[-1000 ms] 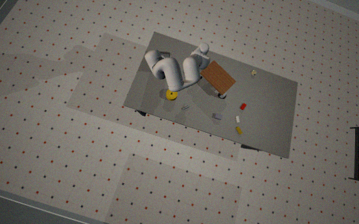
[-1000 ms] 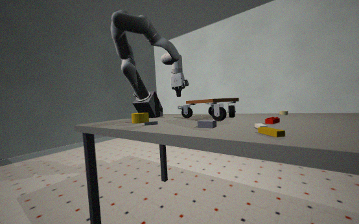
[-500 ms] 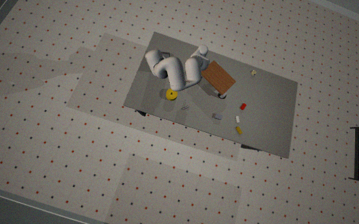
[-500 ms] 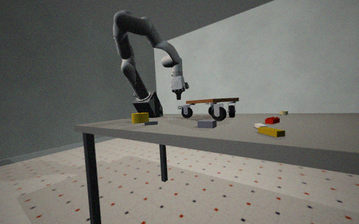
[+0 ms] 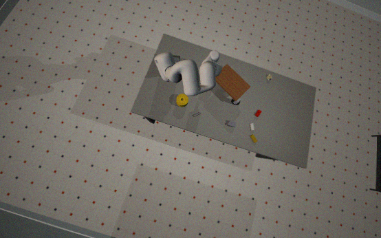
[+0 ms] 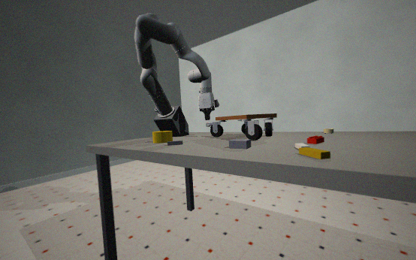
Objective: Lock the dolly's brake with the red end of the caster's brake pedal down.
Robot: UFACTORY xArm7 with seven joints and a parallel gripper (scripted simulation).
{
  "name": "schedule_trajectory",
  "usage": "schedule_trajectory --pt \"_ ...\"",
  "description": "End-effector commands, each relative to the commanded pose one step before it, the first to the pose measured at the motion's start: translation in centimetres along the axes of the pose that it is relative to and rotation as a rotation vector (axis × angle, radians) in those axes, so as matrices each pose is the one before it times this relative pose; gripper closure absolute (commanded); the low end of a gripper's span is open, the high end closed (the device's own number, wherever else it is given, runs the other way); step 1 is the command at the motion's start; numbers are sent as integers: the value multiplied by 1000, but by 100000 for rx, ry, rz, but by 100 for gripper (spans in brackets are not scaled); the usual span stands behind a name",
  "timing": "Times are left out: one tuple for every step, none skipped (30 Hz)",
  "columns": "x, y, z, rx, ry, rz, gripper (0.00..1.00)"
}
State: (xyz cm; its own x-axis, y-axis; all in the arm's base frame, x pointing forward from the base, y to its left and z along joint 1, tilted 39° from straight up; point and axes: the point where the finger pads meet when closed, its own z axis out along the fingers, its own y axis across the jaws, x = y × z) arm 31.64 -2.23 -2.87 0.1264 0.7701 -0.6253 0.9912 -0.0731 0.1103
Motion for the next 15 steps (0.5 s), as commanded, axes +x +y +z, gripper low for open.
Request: schedule_trajectory --pt "117 127 383 -366 237 -24 100" --pt "0 0 0 0 0 0 100" --pt "0 2 164 -2 -1 2 100" --pt "-1 1 156 0 0 0 100" --pt "-1 -1 146 2 1 -1 100" --pt "0 2 135 -2 -1 1 100" --pt "0 1 125 -1 0 0 100" --pt "-1 0 114 1 0 0 100" --pt "-1 -1 104 2 1 -1 100" --pt "0 1 92 -1 0 1 100" --pt "0 1 81 -1 0 1 100" --pt "0 0 71 0 0 0 100" --pt "0 0 60 0 0 0 100" --pt "0 0 50 0 0 0 100" --pt "0 0 41 0 0 0 100"
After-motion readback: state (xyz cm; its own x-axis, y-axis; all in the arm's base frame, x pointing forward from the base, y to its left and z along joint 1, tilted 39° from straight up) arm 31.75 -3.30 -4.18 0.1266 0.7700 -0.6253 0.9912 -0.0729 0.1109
